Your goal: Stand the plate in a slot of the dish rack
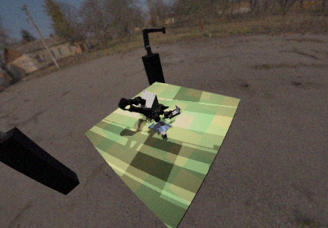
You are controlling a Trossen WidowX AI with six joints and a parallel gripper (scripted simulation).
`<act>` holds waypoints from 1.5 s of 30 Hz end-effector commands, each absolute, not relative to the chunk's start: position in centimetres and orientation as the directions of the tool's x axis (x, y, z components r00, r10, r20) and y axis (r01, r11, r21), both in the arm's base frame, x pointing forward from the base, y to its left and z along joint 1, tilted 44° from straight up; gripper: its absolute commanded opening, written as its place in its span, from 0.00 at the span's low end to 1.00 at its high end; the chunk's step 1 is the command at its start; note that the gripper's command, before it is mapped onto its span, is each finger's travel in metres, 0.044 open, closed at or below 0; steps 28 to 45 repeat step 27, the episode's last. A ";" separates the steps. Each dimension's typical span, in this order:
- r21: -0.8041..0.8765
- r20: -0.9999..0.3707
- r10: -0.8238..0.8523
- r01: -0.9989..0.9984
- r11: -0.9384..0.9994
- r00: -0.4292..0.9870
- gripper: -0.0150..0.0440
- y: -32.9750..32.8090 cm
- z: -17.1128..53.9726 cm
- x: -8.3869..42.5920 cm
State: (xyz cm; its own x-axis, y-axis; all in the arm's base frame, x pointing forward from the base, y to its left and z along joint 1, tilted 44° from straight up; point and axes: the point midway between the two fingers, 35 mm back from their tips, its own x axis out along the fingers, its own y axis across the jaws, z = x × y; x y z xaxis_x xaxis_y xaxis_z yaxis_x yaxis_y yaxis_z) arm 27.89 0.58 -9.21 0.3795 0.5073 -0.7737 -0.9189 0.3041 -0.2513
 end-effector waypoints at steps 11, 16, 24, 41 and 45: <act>-0.226 -0.780 0.502 -0.917 0.329 0.373 0.93 6.3 -3.4 28.7; -0.114 -0.839 0.446 -0.902 0.416 0.312 0.93 6.5 -3.7 28.4; 0.019 -0.919 0.336 -0.826 0.563 0.207 0.93 6.6 -4.0 27.6; 0.049 -0.943 0.288 -0.785 0.618 0.168 0.93 6.6 -3.9 27.3; 0.049 -0.943 0.288 -0.785 0.618 0.168 0.93 6.6 -3.9 27.3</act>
